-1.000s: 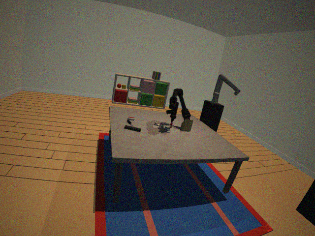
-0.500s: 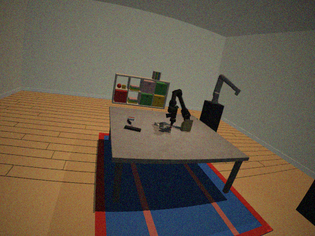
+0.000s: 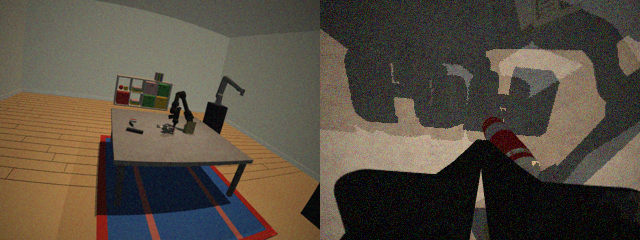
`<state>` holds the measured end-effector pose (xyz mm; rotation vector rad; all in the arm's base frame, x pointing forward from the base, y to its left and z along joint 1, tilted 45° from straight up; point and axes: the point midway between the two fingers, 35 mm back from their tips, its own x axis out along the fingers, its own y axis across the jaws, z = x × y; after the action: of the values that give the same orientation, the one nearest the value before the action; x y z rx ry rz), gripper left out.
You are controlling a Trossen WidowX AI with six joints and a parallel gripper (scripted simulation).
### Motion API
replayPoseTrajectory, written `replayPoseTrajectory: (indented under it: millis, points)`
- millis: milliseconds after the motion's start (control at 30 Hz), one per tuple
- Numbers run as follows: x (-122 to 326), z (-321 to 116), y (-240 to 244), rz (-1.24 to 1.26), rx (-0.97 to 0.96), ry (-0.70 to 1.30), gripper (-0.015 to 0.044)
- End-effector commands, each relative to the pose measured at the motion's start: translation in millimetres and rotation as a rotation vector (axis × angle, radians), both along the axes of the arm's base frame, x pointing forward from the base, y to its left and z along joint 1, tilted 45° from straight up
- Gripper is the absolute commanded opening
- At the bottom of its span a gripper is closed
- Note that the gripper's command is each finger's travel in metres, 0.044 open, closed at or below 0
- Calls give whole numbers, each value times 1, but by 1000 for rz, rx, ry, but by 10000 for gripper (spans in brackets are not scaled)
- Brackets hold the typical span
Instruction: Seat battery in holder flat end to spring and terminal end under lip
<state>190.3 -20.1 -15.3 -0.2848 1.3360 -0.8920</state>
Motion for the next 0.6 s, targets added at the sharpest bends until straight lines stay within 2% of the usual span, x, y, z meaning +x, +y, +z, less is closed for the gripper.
replayPoseTrajectory:
  millis: [0, 567]
  points:
    - [-3, 6, -5, 2, -2, -3, 0]
    - [-16, 22, -23, 2, -6, -2, 0]
